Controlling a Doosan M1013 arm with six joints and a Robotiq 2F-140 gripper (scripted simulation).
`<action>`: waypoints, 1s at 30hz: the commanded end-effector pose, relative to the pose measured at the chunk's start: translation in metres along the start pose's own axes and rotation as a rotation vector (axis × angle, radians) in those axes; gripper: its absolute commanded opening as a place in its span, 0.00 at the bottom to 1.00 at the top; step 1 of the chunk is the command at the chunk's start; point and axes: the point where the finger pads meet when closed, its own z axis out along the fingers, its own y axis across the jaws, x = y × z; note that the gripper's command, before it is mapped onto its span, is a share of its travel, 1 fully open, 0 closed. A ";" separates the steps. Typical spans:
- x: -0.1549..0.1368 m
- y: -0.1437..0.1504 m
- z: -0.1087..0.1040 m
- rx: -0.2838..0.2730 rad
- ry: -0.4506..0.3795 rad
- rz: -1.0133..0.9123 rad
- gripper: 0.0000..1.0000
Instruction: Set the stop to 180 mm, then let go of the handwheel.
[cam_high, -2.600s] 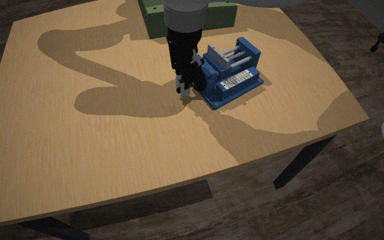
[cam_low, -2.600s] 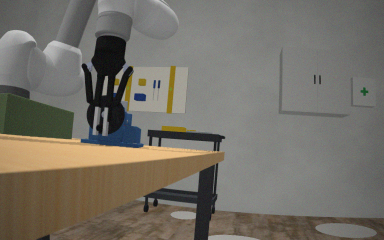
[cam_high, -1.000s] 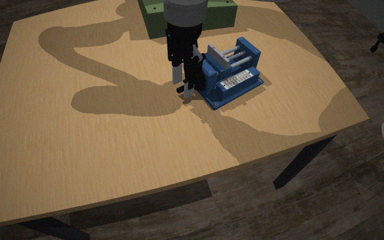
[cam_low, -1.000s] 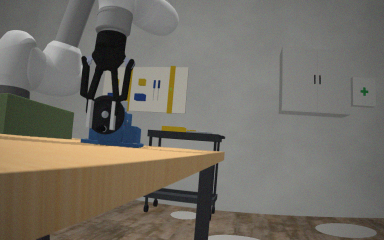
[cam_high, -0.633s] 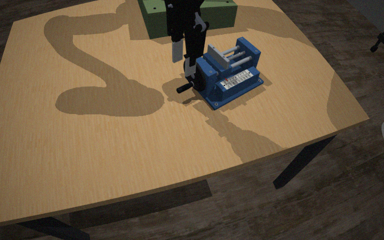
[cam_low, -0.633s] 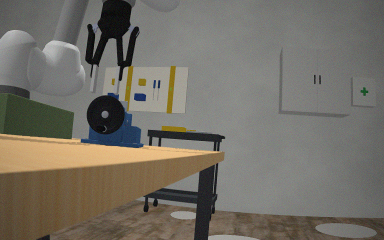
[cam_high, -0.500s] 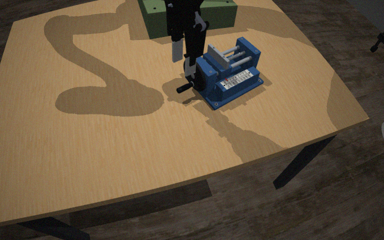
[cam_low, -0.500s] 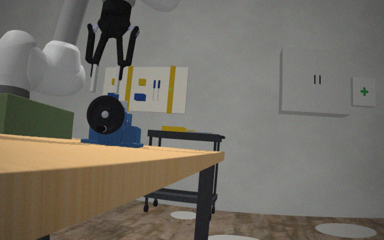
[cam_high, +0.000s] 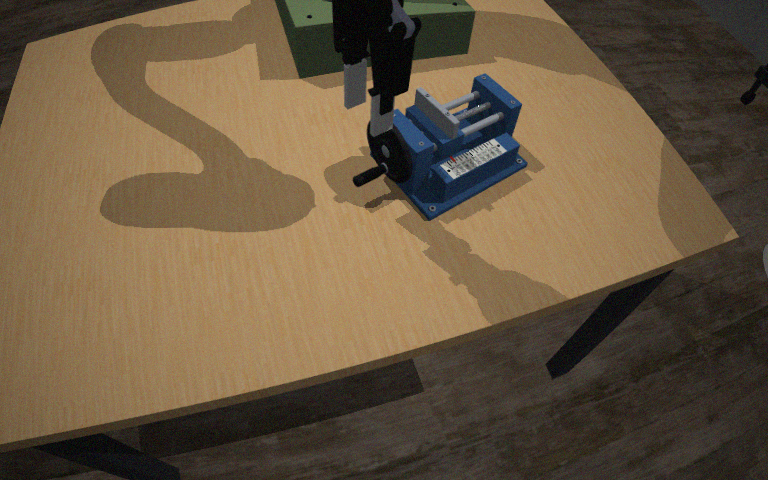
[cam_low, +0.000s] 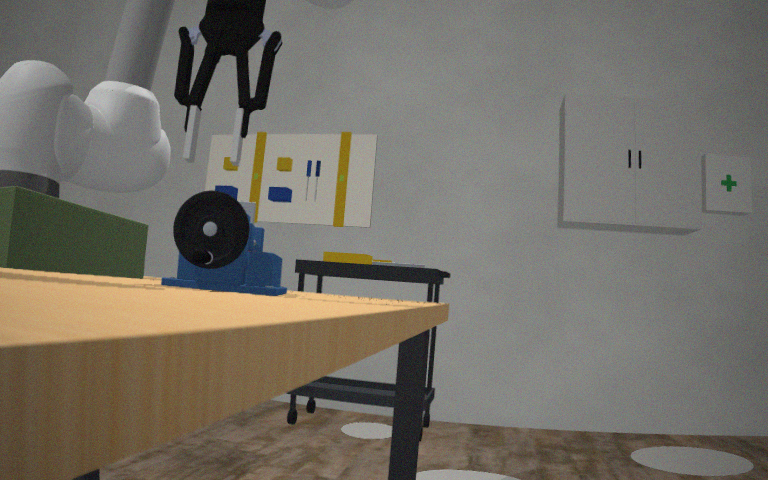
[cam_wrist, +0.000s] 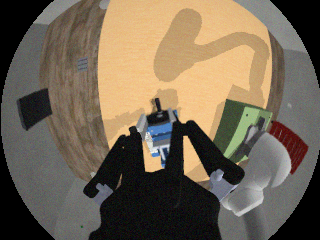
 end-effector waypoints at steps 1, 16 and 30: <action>0.000 0.000 -0.003 0.000 0.000 0.000 0.33; -0.097 -0.062 -0.003 0.000 0.000 0.000 0.33; -0.097 -0.062 -0.003 0.000 0.000 0.000 0.33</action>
